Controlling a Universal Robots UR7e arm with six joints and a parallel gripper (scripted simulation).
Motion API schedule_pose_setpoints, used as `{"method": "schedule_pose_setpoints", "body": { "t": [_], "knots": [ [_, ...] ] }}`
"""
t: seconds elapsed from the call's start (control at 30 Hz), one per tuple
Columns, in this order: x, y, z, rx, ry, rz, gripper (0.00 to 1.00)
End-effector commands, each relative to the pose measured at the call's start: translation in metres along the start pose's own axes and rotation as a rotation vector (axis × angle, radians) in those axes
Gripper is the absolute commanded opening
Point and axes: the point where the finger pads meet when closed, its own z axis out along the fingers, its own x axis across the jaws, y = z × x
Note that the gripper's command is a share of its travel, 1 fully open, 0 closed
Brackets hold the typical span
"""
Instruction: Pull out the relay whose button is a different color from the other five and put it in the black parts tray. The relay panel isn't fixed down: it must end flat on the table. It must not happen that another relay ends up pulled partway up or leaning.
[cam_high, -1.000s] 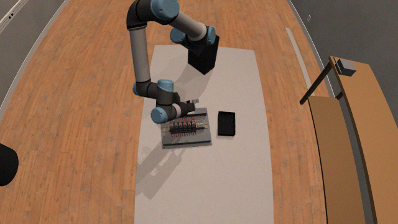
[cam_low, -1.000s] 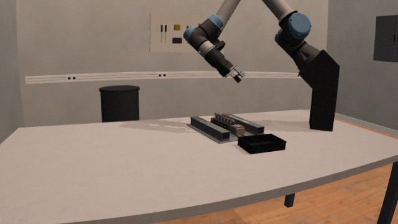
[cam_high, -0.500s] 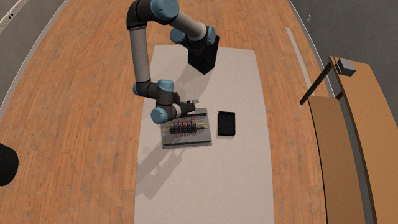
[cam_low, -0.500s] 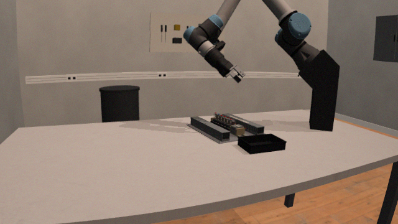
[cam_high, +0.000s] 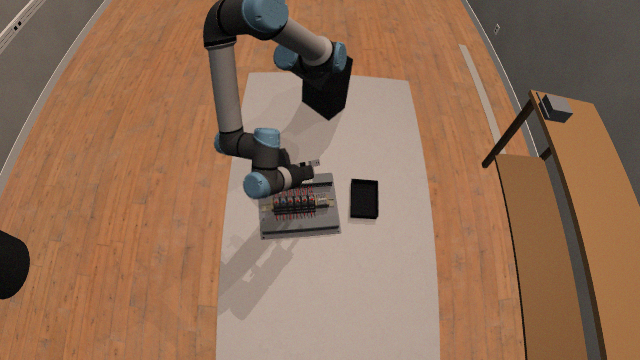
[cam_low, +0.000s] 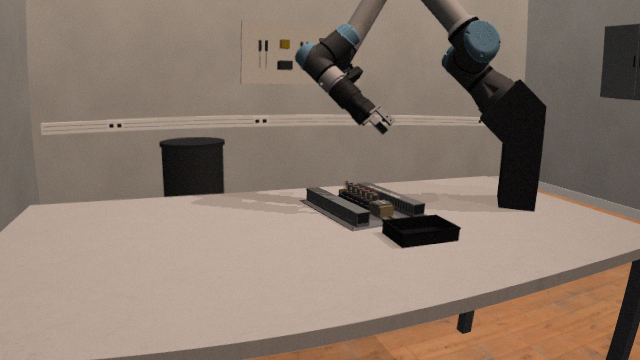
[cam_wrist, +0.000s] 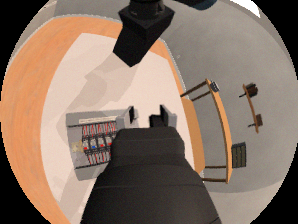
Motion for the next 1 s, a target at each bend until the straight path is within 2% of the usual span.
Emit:
{"method": "schedule_pose_setpoints", "body": {
  "t": [0.0,0.4,0.97],
  "knots": [
    [-0.001,0.001,0.001,-0.004,-0.005,-0.012,0.98],
    [-0.005,0.006,0.006,-0.016,-0.023,-0.057,0.98],
    [-0.014,0.018,0.018,-0.043,-0.071,-0.172,0.98]
  ]
}}
